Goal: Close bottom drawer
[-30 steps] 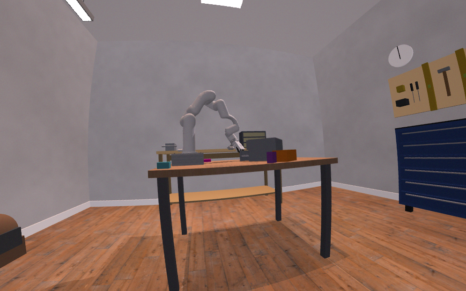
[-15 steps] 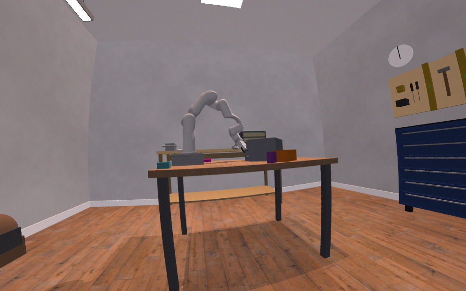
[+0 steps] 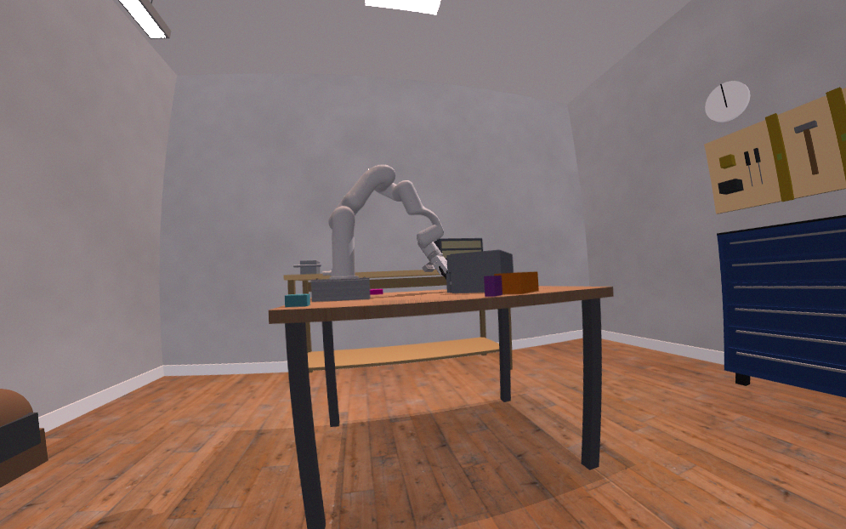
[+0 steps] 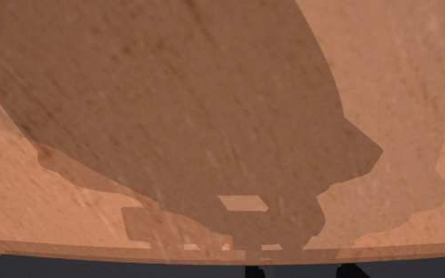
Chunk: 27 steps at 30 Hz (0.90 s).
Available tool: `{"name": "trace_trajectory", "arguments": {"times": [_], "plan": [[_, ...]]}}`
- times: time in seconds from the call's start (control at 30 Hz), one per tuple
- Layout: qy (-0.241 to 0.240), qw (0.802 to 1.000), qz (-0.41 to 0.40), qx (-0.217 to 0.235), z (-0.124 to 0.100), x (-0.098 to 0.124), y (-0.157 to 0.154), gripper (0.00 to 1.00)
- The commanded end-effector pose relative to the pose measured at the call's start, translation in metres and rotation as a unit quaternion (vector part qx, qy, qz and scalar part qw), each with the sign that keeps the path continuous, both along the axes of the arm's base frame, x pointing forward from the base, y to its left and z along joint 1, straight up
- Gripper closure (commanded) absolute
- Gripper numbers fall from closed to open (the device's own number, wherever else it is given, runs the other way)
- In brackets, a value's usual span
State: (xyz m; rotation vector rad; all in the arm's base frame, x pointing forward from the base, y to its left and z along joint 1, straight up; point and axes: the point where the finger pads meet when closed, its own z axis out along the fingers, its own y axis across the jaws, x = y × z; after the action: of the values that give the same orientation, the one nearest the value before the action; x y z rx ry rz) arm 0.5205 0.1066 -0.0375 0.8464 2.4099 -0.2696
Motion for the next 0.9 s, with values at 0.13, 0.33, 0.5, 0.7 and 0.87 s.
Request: {"name": "trace_trajectory", "arguments": {"times": [0.13, 0.33, 0.5, 0.7, 0.87], "plan": [[-0.002, 1.0, -0.001, 0.0, 0.0015, 0.0014, -0.0003, 0.4], [-0.002, 1.0, -0.001, 0.0, 0.0015, 0.0014, -0.0003, 0.4], [-0.002, 1.0, -0.001, 0.0, 0.0015, 0.0014, -0.0003, 0.4], [-0.002, 1.0, -0.001, 0.0, 0.0015, 0.0014, -0.0003, 0.4], [-0.002, 1.0, -0.001, 0.0, 0.0015, 0.0014, -0.0003, 0.4]]}}
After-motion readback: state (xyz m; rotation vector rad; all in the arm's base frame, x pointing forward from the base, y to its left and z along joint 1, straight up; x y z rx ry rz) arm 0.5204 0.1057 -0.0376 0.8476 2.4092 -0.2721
